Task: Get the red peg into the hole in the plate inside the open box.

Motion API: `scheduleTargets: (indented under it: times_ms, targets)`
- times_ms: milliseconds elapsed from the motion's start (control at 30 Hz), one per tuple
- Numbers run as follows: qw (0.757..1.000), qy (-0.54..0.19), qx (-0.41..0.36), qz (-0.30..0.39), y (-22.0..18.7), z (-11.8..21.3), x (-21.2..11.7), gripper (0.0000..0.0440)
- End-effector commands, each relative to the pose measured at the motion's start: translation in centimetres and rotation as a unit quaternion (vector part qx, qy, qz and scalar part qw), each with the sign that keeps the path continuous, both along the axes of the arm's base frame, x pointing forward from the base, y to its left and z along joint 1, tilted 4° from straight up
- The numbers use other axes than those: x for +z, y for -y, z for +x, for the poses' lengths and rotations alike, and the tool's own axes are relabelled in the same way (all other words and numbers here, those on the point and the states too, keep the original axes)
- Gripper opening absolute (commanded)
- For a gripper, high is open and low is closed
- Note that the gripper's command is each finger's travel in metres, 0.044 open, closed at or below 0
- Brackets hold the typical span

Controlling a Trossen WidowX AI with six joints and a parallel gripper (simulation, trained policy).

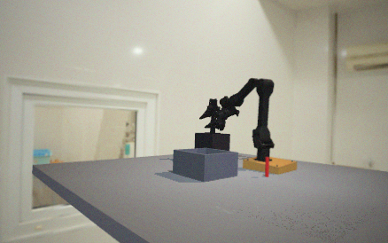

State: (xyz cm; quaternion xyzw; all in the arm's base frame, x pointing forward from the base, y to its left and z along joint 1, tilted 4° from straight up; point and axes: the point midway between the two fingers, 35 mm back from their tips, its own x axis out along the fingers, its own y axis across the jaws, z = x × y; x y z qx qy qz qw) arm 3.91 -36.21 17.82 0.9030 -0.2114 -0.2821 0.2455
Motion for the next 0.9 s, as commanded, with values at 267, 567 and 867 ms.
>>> scheduleTargets:
  times_ms: [267,567,867]
  targets:
    - [0.991,-0.083,0.095,-0.047,-0.7,6.5,0.4,0.0440]
    - [0.957,-0.186,0.197,-0.099,-3.3,13.5,0.7,0.0440]
    - [0.900,-0.271,0.300,-0.162,-7.8,19.3,1.2,0.0440]
